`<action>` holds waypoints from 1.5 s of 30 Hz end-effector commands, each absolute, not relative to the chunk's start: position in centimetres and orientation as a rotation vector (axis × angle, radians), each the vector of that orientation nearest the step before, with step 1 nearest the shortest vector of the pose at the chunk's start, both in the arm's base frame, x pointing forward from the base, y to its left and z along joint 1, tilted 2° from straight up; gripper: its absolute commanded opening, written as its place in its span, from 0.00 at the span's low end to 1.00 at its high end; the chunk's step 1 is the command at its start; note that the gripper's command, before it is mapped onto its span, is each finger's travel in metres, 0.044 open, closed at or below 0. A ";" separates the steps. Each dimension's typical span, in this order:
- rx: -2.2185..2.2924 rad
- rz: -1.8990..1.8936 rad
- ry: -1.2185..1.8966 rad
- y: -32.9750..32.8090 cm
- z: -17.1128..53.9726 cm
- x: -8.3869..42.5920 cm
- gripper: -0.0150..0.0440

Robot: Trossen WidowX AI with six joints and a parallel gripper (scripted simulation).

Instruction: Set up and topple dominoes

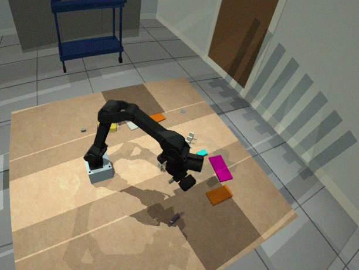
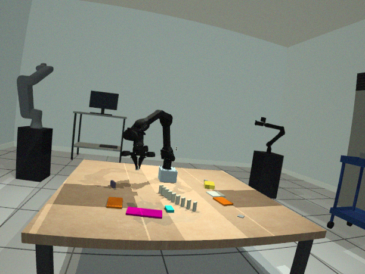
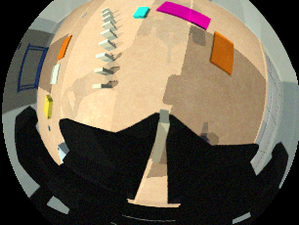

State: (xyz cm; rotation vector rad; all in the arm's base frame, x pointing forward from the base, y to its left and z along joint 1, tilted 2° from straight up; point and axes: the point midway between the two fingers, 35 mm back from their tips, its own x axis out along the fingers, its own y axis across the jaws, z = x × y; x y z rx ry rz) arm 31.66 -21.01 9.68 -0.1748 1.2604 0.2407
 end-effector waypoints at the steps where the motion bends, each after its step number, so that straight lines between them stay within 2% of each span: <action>1: -0.129 0.231 1.170 -21.4 8.8 32.3 0.29; 22: 0.012 0.224 0.628 -23.6 6.9 33.0 0.29; 45: -0.017 0.339 0.117 -21.8 8.4 27.5 0.29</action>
